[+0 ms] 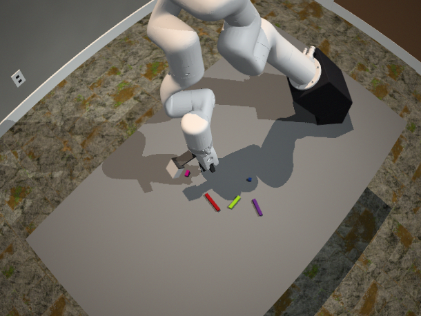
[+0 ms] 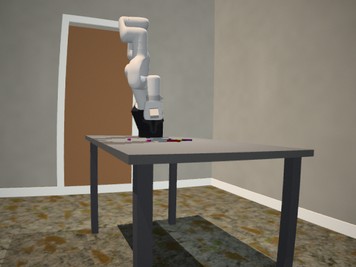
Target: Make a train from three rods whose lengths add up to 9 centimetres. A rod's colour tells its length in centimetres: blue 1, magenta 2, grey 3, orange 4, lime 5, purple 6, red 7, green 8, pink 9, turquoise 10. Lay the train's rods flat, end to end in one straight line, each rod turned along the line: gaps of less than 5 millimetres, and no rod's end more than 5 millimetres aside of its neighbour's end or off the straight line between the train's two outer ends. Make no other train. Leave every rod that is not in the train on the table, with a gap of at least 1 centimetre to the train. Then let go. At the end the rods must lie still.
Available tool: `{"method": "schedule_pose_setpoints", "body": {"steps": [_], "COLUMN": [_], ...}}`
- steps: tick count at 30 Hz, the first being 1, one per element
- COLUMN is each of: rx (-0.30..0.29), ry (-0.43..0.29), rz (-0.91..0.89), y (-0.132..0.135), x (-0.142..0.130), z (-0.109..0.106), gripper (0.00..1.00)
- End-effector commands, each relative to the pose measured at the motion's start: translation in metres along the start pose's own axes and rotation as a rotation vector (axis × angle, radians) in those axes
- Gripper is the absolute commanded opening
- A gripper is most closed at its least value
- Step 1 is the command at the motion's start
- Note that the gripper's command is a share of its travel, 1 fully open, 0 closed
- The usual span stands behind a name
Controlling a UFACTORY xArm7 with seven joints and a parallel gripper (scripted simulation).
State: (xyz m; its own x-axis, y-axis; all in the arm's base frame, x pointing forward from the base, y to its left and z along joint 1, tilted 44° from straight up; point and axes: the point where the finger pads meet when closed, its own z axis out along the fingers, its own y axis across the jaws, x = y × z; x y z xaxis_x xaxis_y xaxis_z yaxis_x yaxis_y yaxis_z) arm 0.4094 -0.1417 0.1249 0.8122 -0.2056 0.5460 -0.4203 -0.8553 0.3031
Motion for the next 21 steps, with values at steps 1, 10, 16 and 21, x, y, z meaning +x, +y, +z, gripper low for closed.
{"method": "schedule_pose_setpoints", "body": {"steps": [1,10,16,21], "rx": [-0.034,-0.034,-0.034,-0.034], "ry": [0.078,0.078,0.078,0.078], "rz": [-0.001,-0.001,-0.001,-0.001], "y": [-0.0015,-0.0014,-0.0014,-0.0014], "x": [0.0036,0.0040,0.0040,0.0040], "z": [0.0220,0.0270,0.0270,0.0270], "gripper": [0.04,0.04,0.04,0.04]}}
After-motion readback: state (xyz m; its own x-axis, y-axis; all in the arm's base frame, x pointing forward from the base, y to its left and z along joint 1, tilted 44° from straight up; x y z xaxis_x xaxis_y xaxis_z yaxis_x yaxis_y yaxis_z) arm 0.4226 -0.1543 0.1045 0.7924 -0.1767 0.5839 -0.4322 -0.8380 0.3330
